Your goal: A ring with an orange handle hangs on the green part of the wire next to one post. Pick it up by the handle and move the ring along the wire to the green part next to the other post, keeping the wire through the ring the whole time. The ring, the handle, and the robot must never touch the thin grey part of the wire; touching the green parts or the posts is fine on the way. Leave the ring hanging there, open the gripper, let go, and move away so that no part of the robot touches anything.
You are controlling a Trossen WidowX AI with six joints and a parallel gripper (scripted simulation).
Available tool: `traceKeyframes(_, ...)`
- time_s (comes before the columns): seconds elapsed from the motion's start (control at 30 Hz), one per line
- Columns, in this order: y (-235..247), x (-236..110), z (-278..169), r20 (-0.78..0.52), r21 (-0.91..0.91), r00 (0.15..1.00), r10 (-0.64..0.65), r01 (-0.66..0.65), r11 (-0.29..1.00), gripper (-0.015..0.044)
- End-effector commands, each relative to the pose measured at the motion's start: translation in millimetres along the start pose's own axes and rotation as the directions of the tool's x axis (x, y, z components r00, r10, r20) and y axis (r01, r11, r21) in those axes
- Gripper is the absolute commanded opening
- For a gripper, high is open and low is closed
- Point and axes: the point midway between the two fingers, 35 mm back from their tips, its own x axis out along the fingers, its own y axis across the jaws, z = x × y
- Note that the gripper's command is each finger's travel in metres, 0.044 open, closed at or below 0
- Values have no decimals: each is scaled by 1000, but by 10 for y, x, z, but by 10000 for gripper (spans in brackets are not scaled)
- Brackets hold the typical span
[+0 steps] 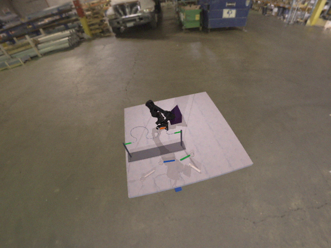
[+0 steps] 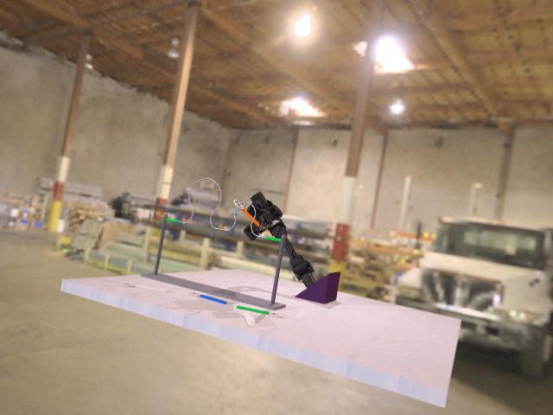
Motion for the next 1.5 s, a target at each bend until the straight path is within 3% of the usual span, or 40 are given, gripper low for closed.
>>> traceKeyframes(0.0, -62, 13, -11, 9, -81, 999, -45, 46, 996, -150)
traceKeyframes(0.7, -337, 8, 61, 108, -423, 968, -228, 253, 870, -150)
traceKeyframes(1.47, -585, -69, 254, 286, -706, 887, -364, 452, 546, -150)
